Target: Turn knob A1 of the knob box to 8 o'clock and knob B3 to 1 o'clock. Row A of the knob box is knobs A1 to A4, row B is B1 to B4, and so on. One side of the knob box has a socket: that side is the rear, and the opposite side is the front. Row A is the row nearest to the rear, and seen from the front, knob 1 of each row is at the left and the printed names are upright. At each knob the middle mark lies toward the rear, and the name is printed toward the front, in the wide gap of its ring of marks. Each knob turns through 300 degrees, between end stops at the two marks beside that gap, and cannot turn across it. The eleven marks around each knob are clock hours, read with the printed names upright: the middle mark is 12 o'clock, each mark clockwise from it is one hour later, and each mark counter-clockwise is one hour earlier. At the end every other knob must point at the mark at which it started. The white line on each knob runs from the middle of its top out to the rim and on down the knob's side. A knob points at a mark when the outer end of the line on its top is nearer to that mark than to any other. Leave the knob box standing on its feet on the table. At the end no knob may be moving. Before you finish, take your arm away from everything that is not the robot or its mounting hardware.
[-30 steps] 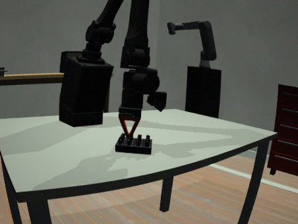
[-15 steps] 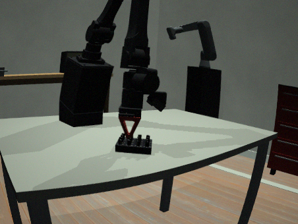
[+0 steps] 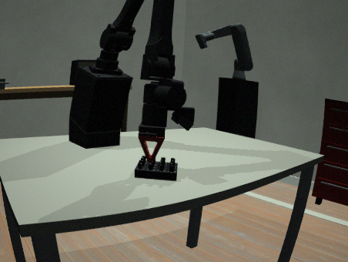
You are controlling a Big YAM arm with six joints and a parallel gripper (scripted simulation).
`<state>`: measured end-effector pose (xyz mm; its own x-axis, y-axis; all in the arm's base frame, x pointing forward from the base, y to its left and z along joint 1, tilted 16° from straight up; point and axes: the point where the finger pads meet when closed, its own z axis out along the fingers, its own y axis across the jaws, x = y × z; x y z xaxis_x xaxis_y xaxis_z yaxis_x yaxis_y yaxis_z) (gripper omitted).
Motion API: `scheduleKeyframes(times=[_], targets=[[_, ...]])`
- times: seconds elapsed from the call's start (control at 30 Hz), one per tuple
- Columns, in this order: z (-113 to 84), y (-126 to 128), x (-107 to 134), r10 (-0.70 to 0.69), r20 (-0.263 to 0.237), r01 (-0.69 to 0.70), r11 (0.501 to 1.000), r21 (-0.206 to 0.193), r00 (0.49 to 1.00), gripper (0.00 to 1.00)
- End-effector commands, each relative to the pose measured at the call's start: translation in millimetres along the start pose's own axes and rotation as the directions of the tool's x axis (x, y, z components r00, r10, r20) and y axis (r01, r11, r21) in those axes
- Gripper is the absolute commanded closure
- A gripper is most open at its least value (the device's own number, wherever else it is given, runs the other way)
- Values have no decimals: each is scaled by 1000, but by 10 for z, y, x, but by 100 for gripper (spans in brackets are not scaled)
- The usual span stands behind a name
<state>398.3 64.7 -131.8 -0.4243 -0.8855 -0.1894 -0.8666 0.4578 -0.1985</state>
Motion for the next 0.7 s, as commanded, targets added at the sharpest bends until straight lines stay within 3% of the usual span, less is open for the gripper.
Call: scheduleKeyframes(times=[0.0,0.4,0.67], targets=[[-93,-97,-74,-9,18,9,1000,20,1000,81],[-378,-56,-8,-2,10,2,1000,12,1000,81],[-426,-29,9,-1,5,1,1000,4,1000,81]])
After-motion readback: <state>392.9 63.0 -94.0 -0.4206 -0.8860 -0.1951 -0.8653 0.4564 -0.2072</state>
